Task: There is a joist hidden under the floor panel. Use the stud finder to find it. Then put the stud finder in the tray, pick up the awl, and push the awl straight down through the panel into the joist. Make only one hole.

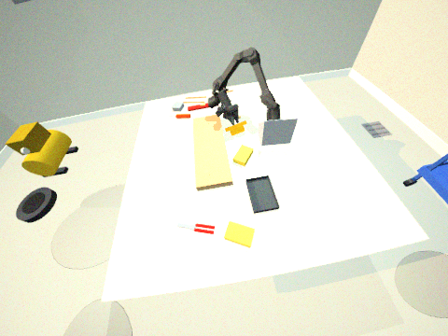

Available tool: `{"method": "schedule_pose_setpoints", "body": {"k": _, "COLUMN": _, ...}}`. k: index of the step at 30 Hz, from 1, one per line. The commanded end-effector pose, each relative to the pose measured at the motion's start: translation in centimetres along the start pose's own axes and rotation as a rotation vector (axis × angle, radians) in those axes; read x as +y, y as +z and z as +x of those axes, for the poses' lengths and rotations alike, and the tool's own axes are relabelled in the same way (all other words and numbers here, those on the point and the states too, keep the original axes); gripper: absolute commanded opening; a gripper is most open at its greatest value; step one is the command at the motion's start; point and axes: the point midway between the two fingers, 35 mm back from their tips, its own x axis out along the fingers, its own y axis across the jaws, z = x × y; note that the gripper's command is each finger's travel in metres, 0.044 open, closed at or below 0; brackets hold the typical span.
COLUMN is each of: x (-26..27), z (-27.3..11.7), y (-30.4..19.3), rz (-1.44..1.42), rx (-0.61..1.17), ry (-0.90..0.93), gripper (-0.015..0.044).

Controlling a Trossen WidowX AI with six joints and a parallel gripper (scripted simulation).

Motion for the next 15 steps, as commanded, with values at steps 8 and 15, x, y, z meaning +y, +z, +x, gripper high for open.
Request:
{"method": "schedule_pose_setpoints", "body": {"k": 8, "x": 3.7, "z": -9.2, "y": -0.5, "rz": -0.01, "rx": -0.021, "ry": -0.012, "gripper": 0.044}}
{"method": "schedule_pose_setpoints", "body": {"k": 15, "x": 3.3, "z": -8.4, "y": -0.2, "rz": -0.018, "rx": -0.02, "ry": -0.014, "gripper": 0.044}}
